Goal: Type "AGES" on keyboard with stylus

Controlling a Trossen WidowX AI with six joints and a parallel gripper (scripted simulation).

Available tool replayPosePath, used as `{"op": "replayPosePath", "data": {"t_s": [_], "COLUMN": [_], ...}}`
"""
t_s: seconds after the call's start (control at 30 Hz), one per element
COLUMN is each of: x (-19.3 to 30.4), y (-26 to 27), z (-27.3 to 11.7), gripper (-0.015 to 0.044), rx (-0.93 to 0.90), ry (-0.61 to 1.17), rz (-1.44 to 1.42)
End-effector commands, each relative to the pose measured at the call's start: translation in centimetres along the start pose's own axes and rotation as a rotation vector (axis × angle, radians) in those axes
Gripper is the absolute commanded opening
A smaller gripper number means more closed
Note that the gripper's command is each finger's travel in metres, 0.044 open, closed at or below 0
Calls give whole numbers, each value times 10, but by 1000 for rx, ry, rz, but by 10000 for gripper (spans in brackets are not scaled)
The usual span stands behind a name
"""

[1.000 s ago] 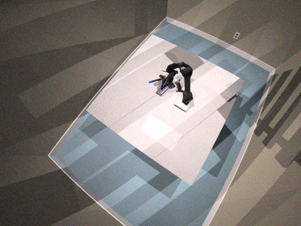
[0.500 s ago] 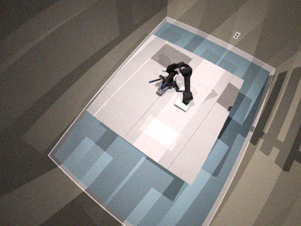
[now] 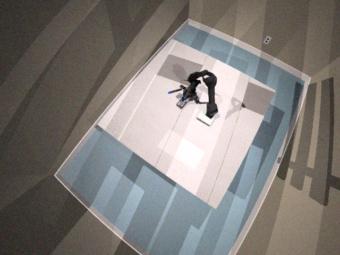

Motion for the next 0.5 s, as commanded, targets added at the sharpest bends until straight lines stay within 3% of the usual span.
{"op": "replayPosePath", "data": {"t_s": [0.0,0.47], "x": [1,32], "y": [0,4], "z": [-1,-19], "gripper": [81,81], "rx": [2,1], "ry": [-2,-2], "rz": [-6,-6]}}
Point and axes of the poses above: the point midway between the two fingers, 35 mm back from their tips, its own z axis out along the fingers, its own y axis across the jaws, x = y × z, the point moved 6 cm from there along -z, back along the fingers, and after that the axes turned 8 degrees about -z, right-handed, at the moved point
